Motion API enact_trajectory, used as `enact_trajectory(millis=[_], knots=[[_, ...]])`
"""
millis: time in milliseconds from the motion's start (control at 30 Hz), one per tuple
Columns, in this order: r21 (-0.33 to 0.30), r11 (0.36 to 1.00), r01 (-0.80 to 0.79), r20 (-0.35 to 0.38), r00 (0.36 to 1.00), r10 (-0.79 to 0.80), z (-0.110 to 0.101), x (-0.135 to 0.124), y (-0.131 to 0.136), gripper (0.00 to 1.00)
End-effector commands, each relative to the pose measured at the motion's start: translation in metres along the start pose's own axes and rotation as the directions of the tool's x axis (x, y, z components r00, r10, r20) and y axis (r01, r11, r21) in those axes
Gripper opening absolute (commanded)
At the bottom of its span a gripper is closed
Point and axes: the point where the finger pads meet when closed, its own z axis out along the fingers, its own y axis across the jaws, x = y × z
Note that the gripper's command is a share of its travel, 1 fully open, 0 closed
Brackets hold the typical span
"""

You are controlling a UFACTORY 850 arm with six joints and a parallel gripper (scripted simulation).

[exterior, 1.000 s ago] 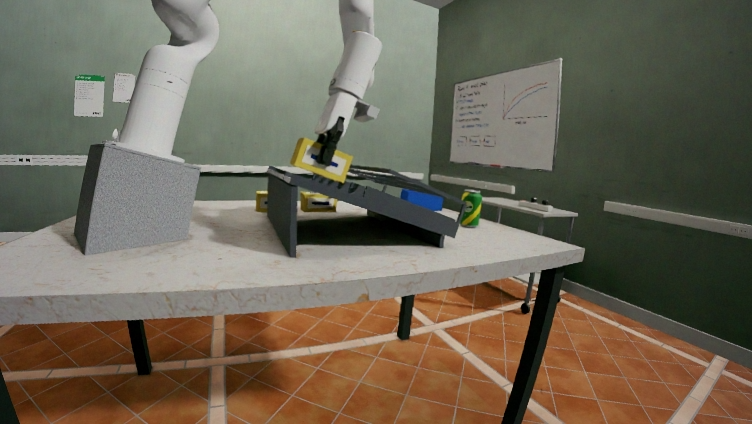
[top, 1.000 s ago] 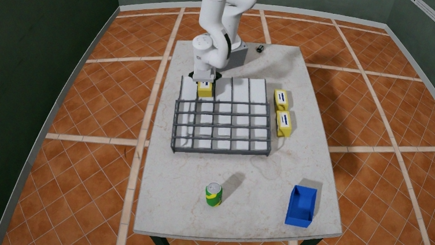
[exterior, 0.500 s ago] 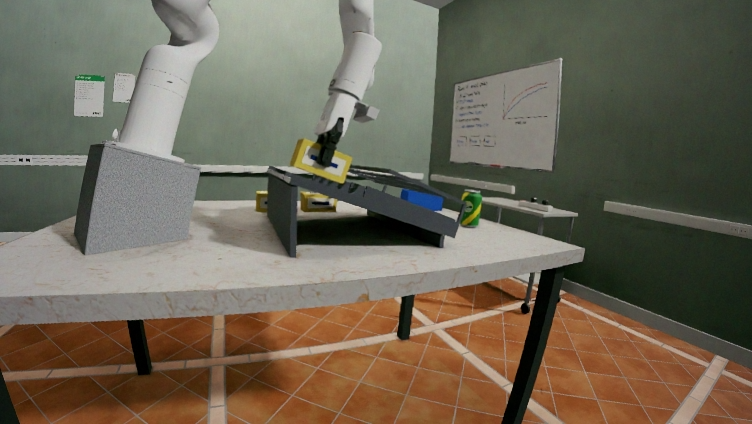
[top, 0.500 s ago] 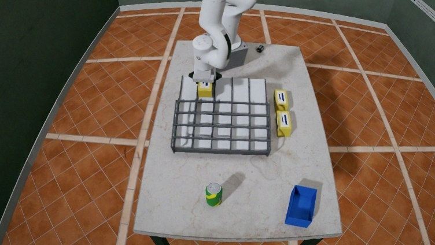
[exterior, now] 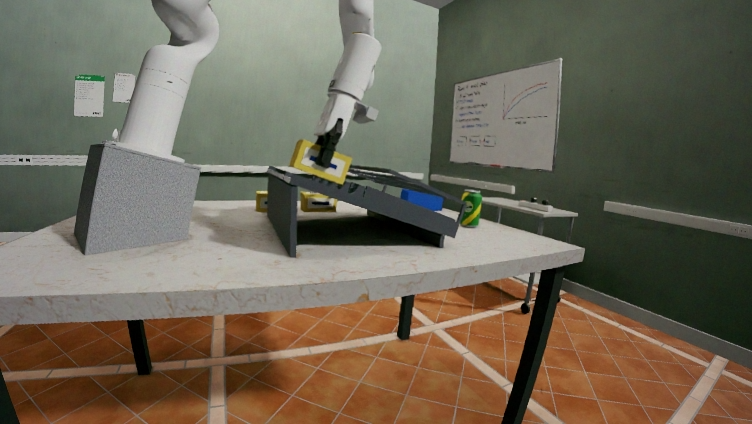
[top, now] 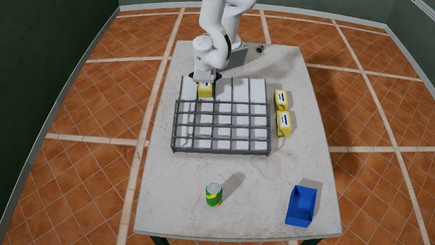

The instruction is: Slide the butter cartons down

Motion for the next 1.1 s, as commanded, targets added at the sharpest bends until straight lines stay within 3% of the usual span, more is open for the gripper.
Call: enact_trajectory(millis=[0,1067], knots=[[0.000,1.000,0.000,-0.002,1.000,0.000,-0.0003,0.0007,0.0002,0.00],[0.000,1.000,0.000,-0.002,1.000,0.000,0.0048,0.0005,-0.0001,0.00]])
